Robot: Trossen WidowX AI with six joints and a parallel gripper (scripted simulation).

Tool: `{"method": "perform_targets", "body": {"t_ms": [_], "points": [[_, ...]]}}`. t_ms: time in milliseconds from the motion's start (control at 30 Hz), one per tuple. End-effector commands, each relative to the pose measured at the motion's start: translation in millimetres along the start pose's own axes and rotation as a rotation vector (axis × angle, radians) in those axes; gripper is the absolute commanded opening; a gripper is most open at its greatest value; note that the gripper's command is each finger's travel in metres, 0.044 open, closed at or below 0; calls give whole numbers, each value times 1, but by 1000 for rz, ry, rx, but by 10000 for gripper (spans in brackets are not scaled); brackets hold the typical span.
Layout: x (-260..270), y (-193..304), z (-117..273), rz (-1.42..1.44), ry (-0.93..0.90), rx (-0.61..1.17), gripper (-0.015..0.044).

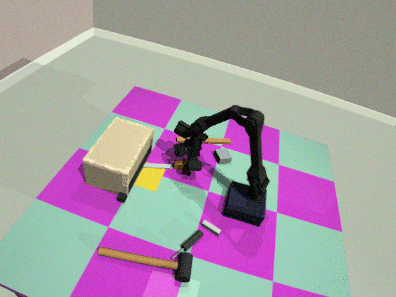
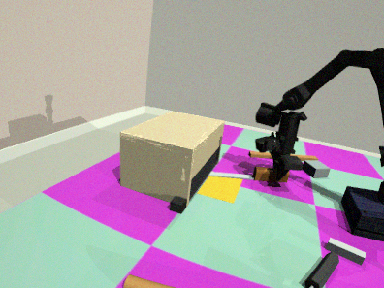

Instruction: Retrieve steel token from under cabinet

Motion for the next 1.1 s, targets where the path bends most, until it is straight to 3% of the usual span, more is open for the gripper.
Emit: {"method": "perform_targets", "body": {"t_ms": [0, 1067], "points": [[1, 7, -1, 4, -1, 1, 0], [8, 54, -1, 4, -2, 5, 0]]}}
Point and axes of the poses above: the point midway between the two fingers, 35 mm back from their tips, its own z axis back along the fingers, its own x axis across the jaws, y = z × x, the point moved 5 cm from there along z, back along the fingers, and after that the axes turned 11 degrees about z, right-handed, at the moved point
